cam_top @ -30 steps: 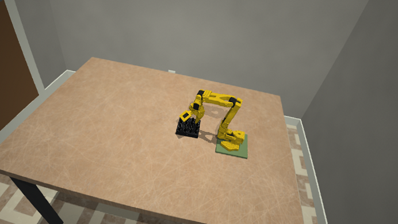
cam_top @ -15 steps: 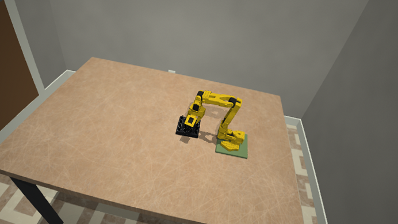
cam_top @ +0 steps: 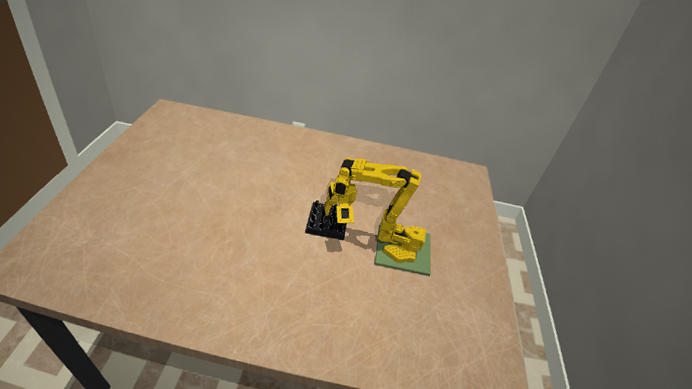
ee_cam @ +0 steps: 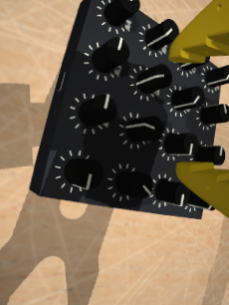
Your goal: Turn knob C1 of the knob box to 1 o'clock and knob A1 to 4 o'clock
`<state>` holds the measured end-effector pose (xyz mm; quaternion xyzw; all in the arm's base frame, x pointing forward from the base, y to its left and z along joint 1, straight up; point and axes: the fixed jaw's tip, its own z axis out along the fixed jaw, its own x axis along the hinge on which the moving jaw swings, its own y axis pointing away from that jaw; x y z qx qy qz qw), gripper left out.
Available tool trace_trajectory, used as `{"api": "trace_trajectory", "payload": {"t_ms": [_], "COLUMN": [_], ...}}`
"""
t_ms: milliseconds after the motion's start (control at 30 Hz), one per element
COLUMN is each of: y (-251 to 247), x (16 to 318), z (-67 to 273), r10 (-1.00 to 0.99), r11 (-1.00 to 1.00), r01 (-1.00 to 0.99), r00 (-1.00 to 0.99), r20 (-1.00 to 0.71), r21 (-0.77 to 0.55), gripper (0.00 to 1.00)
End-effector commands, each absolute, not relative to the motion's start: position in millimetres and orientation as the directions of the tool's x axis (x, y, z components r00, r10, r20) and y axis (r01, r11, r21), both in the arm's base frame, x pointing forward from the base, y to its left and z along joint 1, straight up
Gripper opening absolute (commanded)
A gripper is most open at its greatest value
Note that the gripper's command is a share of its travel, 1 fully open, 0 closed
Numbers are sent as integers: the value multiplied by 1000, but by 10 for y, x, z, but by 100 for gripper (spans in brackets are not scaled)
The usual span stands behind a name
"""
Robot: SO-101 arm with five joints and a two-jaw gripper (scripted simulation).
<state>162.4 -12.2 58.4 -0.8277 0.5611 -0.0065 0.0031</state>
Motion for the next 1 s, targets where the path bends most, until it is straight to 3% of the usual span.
{"api": "trace_trajectory", "payload": {"t_ms": [0,300,967], "y": [-97,-79,-42], "x": [1631,1652,1685], "z": [575,575,575], "r10": [-846,-606,-184], "r11": [-533,-796,-983], "r01": [-846,-606,-184], "r00": [533,796,983], "r20": [0,0,0], "r21": [0,0,0], "gripper": [19,16,12]}}
